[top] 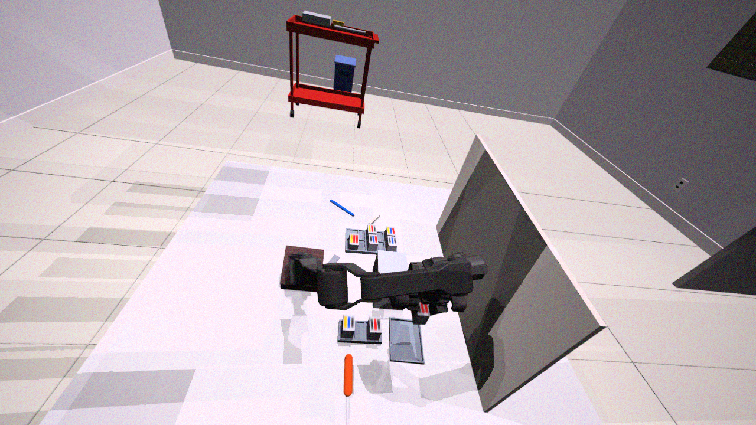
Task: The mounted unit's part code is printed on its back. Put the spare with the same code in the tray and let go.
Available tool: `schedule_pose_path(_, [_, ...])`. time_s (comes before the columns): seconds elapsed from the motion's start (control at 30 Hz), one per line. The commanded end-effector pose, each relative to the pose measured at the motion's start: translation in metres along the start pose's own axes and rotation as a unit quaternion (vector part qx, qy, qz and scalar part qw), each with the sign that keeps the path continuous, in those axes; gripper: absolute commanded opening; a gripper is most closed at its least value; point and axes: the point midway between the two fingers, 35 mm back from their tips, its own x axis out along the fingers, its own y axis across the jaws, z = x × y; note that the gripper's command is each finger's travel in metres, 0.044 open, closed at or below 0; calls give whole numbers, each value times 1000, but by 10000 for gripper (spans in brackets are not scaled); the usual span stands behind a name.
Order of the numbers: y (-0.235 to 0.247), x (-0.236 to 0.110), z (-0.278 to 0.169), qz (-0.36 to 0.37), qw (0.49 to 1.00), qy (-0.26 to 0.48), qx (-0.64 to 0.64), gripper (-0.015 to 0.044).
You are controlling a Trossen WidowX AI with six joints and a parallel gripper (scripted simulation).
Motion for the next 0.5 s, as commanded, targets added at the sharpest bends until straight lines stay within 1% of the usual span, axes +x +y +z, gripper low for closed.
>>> schedule_pose_path(0.0, [0, 3, 0, -1, 1000, 2, -3, 0])
schedule_pose_path(0.47, [-2, 14, 1, 0, 1000, 0, -2, 0])
